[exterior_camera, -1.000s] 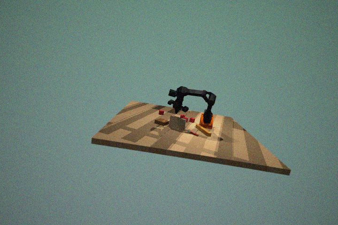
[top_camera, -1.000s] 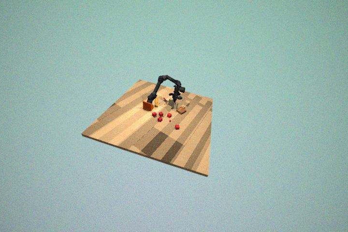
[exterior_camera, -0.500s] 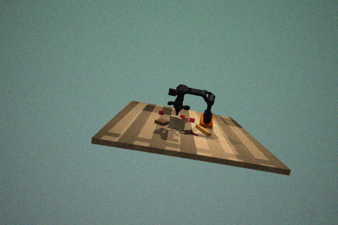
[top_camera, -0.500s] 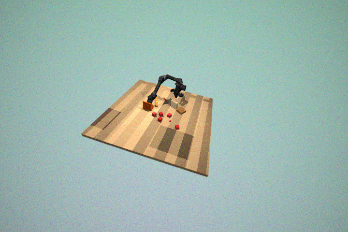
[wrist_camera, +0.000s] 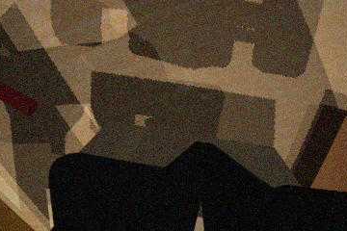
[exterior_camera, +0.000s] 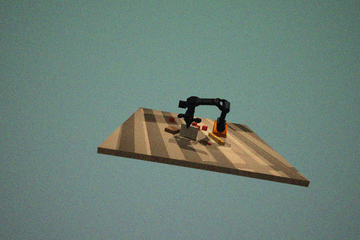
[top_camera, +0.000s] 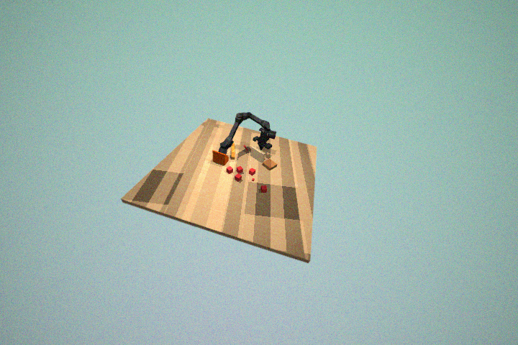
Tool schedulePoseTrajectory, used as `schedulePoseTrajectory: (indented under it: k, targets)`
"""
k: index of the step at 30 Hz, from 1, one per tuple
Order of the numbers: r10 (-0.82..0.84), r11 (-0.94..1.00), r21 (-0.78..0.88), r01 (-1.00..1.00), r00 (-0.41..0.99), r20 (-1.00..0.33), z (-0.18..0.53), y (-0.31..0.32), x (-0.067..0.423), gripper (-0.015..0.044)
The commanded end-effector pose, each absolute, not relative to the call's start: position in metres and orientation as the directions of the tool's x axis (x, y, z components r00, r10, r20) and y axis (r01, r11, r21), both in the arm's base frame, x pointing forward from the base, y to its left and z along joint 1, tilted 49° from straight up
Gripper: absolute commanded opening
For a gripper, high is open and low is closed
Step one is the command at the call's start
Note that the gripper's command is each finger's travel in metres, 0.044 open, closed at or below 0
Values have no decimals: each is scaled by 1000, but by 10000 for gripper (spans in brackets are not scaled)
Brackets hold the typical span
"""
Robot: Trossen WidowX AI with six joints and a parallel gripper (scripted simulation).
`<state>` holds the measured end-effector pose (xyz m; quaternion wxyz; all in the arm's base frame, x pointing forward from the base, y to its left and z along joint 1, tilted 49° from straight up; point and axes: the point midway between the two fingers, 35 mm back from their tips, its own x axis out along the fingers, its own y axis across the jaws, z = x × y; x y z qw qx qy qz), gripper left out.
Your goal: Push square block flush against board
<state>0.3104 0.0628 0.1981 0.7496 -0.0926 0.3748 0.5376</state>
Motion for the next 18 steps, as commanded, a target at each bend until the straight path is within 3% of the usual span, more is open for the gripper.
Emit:
schedulePoseTrajectory:
  k: [1, 18]
  targets:
    - [740, 405, 269, -874, 141, -658, 196, 62, 309, 0]
    - [739, 406, 269, -873, 140, -659, 187, 55, 305, 0]
